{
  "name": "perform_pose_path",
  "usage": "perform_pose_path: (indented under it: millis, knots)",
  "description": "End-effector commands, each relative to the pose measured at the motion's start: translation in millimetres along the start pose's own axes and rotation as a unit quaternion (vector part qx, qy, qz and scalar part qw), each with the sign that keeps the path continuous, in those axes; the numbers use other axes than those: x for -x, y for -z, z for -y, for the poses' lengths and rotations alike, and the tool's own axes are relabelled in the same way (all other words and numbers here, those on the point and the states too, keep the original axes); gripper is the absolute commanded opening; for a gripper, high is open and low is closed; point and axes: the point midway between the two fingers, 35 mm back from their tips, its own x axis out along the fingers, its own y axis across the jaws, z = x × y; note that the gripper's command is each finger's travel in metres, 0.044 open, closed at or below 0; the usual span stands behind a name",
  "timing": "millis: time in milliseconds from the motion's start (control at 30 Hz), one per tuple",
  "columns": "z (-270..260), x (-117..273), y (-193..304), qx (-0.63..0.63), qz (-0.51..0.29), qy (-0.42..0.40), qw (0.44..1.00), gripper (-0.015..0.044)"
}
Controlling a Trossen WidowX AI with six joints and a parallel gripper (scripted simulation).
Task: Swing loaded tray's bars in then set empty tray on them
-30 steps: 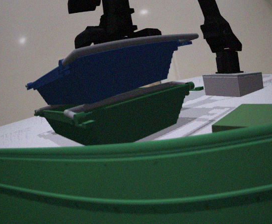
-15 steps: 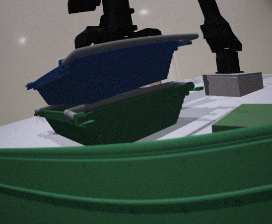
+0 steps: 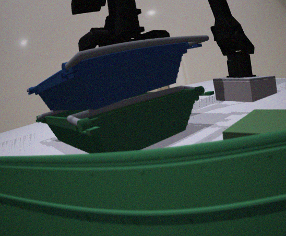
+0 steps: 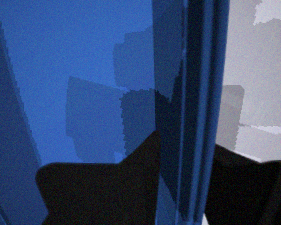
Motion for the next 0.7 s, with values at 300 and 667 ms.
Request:
perform_pose_path:
  millis: [300, 667]
  knots:
    - [7.4, -7.0, 1.0, 0.001, -0.002, 0.018, 1.000, 0.0000]
    - [7.4, -7.0, 1.0, 0.001, -0.002, 0.018, 1.000, 0.0029]
